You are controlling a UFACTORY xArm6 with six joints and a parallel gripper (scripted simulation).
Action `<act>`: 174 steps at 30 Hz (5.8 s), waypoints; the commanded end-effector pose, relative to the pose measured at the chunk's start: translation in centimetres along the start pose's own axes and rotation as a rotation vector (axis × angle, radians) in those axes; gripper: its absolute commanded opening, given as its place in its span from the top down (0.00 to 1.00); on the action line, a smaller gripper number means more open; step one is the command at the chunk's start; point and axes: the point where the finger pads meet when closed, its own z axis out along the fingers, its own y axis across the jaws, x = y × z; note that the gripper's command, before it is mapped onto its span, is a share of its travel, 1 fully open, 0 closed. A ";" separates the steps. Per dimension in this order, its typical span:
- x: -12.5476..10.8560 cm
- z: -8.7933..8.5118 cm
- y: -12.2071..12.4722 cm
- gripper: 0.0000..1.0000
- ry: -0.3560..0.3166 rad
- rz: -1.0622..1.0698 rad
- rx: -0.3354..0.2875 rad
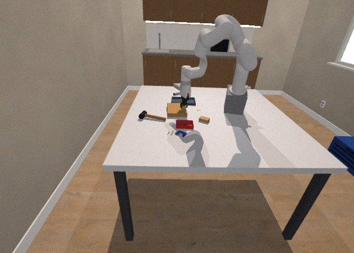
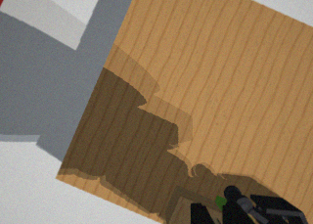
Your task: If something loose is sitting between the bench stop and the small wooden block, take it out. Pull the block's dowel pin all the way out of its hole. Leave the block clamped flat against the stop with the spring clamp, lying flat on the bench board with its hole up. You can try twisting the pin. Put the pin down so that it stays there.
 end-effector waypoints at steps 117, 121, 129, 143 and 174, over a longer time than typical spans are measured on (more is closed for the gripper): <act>0.2 -0.3 0.1 1.00 0.000 0.792 -0.002; 0.2 -0.3 0.1 1.00 0.000 0.727 -0.002; 0.2 -0.3 0.1 1.00 0.000 0.627 -0.002; 0.2 -0.4 0.1 1.00 0.000 0.422 -0.002; 0.2 -0.4 0.1 1.00 -0.001 -0.061 -0.002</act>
